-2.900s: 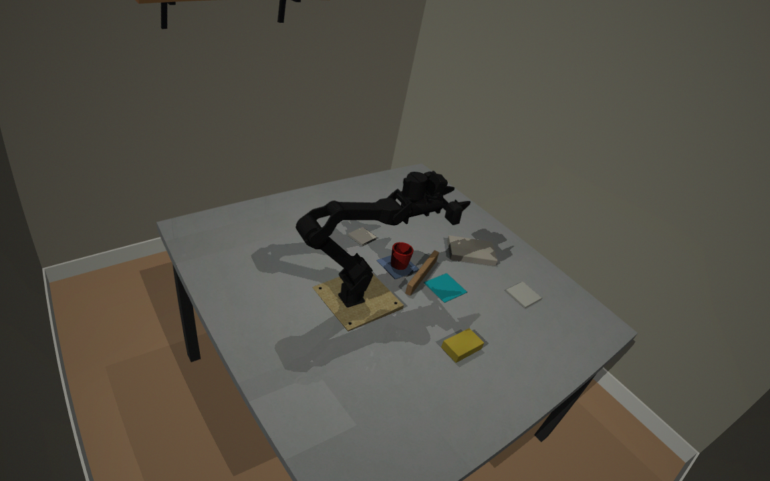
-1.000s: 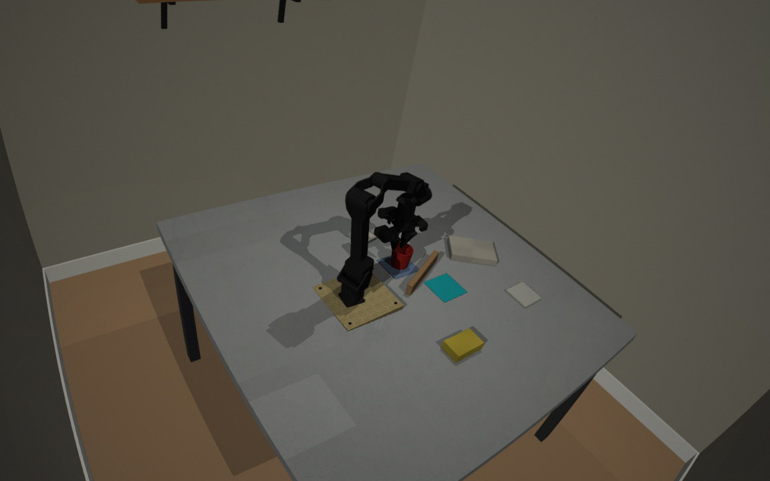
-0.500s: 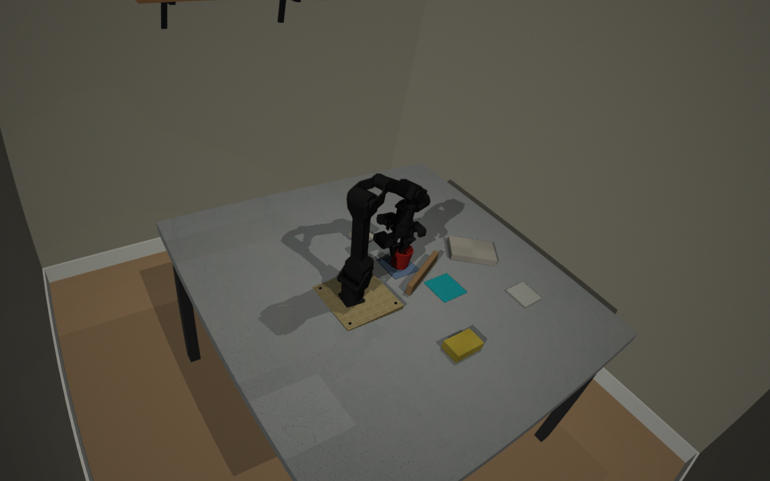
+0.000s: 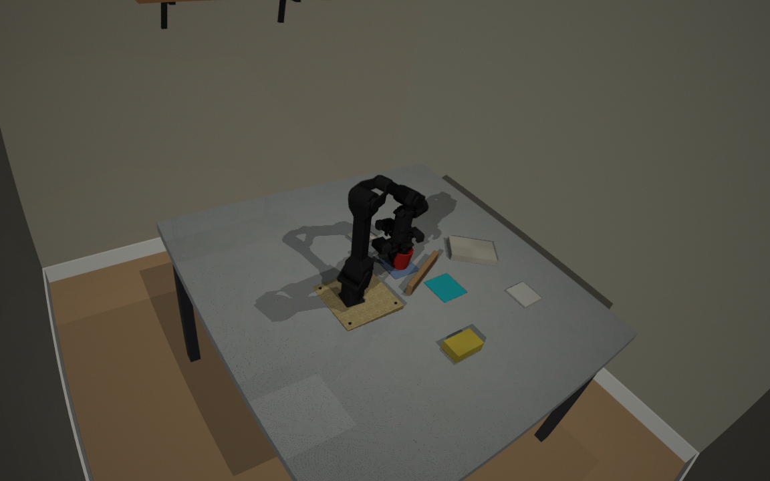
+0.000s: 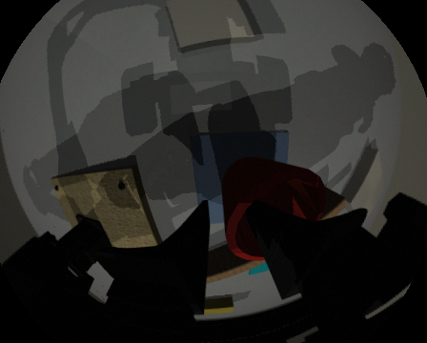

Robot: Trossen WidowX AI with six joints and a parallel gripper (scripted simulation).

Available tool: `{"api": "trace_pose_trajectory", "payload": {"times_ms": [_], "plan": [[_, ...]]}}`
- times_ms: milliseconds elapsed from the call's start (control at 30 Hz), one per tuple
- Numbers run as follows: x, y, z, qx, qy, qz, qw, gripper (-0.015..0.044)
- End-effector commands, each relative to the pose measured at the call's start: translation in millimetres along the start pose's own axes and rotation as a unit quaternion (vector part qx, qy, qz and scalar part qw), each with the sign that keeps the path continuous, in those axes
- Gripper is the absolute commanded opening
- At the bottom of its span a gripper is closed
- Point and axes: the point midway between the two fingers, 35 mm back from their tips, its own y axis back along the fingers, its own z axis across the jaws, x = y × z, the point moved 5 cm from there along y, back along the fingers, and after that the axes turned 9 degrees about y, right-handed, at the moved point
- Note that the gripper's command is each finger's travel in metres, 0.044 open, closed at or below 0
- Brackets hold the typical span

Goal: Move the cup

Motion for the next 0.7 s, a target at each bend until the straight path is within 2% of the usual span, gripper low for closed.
{"api": "trace_pose_trajectory", "payload": {"times_ms": [0, 67, 167, 500, 667], "plan": [[-0.5, -3.2, 0.8, -0.001, -0.001, -0.003, 1.0, 0.0148], [-0.5, -3.2, 0.8, -0.001, -0.001, -0.003, 1.0, 0.0148], [0.0, -1.4, 0.2, 0.0, 0.0, 0.0, 1.0, 0.0069], [0.0, -1.4, 0.2, 0.0, 0.0, 0.0, 1.0, 0.0002], [0.0, 0.0, 0.0, 0.0, 0.0, 0.0, 1.0, 0.0]]}}
